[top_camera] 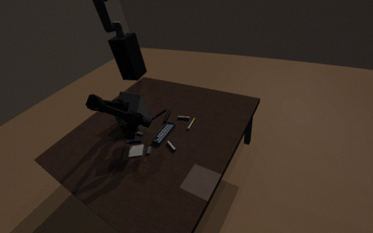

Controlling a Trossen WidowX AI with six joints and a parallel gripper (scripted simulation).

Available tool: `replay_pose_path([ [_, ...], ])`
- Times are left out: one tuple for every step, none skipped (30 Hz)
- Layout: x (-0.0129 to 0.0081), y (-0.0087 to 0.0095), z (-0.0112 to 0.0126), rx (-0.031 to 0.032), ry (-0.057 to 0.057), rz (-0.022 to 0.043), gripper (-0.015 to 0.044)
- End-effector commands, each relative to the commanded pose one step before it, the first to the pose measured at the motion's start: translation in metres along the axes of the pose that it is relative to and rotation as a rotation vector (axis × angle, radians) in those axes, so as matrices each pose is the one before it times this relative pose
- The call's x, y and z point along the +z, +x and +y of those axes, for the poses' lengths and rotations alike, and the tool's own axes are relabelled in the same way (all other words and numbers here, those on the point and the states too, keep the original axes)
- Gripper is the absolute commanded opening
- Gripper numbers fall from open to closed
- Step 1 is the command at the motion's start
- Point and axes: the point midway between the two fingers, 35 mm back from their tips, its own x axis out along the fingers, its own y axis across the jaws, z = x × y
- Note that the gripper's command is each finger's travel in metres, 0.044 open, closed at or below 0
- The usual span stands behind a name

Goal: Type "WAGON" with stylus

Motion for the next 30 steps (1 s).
replay_pose_path([
  [-0.00147,0.00414,0.00046,0.0029,-0.001,-0.00411,0.015],
  [-0.0003,0.00052,0.0,0.00002,0.0,-0.00001,0.015],
  [-0.00037,0.00065,0.0,0.00002,0.0,-0.00001,0.015],
  [-0.00046,0.0008,0.0,0.00003,0.0,-0.00003,0.015],
  [-0.00035,0.00063,0.0,0.00003,0.0,-0.00003,0.015],
  [-0.00029,0.00051,0.0,0.00002,0.0,-0.00001,0.015],
  [-0.00037,0.00065,0.0,0.00002,0.0,-0.00001,0.015],
  [-0.00046,0.0008,0.0,0.00003,0.0,-0.00002,0.015],
  [-0.00036,0.00064,0.0,0.00003,0.0,-0.00003,0.015],
  [-0.00029,0.00051,0.0,0.00002,0.0,-0.00001,0.015],
  [-0.00037,0.00065,0.0,0.00002,0.0,-0.00001,0.015],
  [-0.00045,0.0008,0.0,0.00003,0.0,-0.00002,0.015],
  [-0.00036,0.00064,0.0,0.00003,0.0,-0.00003,0.015],
  [-0.00029,0.00051,0.0,0.00001,0.0,-0.00001,0.015],
  [-0.00037,0.00065,0.0,0.00002,0.0,-0.00001,0.015],
  [-0.00045,0.0008,0.0,0.00003,0.0,-0.00002,0.015],
  [-0.00036,0.00064,0.0,0.00003,0.0,-0.00003,0.015],
  [-0.00034,0.00048,0.00019,0.00002,0.0,0.0,0.015],
  [-0.00044,0.00062,0.00025,0.00003,0.0,-0.00001,0.015],
  [-0.00054,0.00077,0.00031,0.00005,0.0,-0.00003,0.015],
  [-0.00041,0.0006,0.00024,0.00004,0.0,-0.00003,0.015],
  [-0.00029,0.00051,0.00001,0.00001,0.0,0.0,0.015],
  [-0.00037,0.00065,0.00001,0.00002,0.0,-0.00001,0.015],
  [-0.00045,0.0008,0.00002,0.00003,0.0,-0.00002,0.015],
  [-0.00031,0.00068,-0.00003,0.00001,0.0,0.00001,0.015],
  [-0.00029,0.00053,-0.00001,0.00002,0.0,-0.00001,0.015],
  [-0.00036,0.00066,-0.00001,0.00003,0.0,-0.00002,0.015],
  [-0.00043,0.0008,-0.00001,0.00004,0.0,-0.00004,0.015],
  [-0.00029,0.00067,-0.00005,0.00001,0.0,0.0,0.015],
  [-0.00029,0.00053,-0.00001,0.00002,0.0,-0.00002,0.015],
])
